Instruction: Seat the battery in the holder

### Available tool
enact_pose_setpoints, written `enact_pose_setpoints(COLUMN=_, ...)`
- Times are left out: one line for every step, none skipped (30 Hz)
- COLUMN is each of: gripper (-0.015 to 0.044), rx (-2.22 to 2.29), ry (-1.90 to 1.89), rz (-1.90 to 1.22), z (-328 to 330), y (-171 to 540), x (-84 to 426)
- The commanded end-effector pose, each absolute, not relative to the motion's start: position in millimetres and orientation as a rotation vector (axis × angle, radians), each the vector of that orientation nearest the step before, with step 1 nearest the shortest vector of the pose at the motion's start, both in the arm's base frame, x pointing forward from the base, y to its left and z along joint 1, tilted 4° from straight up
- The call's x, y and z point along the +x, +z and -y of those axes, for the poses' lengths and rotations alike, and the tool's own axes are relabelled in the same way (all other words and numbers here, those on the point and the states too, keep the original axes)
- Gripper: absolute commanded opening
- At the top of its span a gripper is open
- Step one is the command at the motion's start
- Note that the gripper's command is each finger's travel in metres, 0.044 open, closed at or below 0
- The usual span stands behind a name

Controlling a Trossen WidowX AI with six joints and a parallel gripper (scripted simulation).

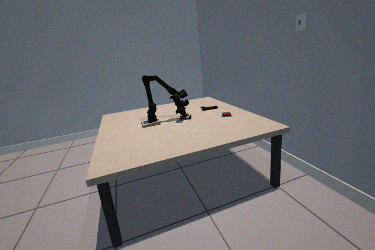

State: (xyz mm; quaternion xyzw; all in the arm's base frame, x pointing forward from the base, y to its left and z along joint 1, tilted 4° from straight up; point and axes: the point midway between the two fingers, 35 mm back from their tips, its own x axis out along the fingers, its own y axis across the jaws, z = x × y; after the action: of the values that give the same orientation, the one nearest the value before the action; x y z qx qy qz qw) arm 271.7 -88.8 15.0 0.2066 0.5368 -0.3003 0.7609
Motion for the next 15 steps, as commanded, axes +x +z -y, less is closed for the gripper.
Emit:
enact_pose_setpoints(gripper=0.0088, rx=0.454, ry=-0.643, rz=-1.213, z=87.5, y=10.8, x=270.0)
enact_pose_setpoints(gripper=0.0088, rx=0.456, ry=-0.642, rz=-1.219, z=87.7, y=10.7, x=270.2)
enact_pose_setpoints(gripper=0.0088, rx=0.457, ry=-0.641, rz=-1.225, z=87.8, y=10.5, x=270.4)
enact_pose_setpoints(gripper=0.0088, rx=0.459, ry=-0.641, rz=-1.232, z=88.0, y=10.4, x=270.6)
enact_pose_setpoints(gripper=0.0088, rx=0.461, ry=-0.640, rz=-1.238, z=88.2, y=10.2, x=270.8)
enact_pose_setpoints(gripper=0.0088, rx=0.464, ry=-0.639, rz=-1.244, z=88.4, y=10.1, x=271.0)
enact_pose_setpoints(gripper=0.0088, rx=0.466, ry=-0.639, rz=-1.250, z=88.6, y=9.9, x=271.2)
enact_pose_setpoints(gripper=0.0088, rx=0.468, ry=-0.638, rz=-1.256, z=88.7, y=9.8, x=271.4)
enact_pose_setpoints(gripper=0.0088, rx=0.470, ry=-0.637, rz=-1.262, z=88.9, y=9.6, x=271.6)
enact_pose_setpoints(gripper=0.0088, rx=0.472, ry=-0.636, rz=-1.268, z=89.1, y=9.5, x=271.8)
enact_pose_setpoints(gripper=0.0088, rx=0.474, ry=-0.635, rz=-1.274, z=89.2, y=9.3, x=272.0)
enact_pose_setpoints(gripper=0.0088, rx=0.476, ry=-0.634, rz=-1.280, z=89.4, y=9.2, x=272.1)
enact_pose_setpoints(gripper=0.0088, rx=0.478, ry=-0.633, rz=-1.286, z=89.5, y=9.1, x=272.3)
enact_pose_setpoints(gripper=0.0088, rx=0.480, ry=-0.632, rz=-1.293, z=89.7, y=8.9, x=272.5)
enact_pose_setpoints(gripper=0.0088, rx=0.482, ry=-0.631, rz=-1.299, z=89.9, y=8.8, x=272.6)
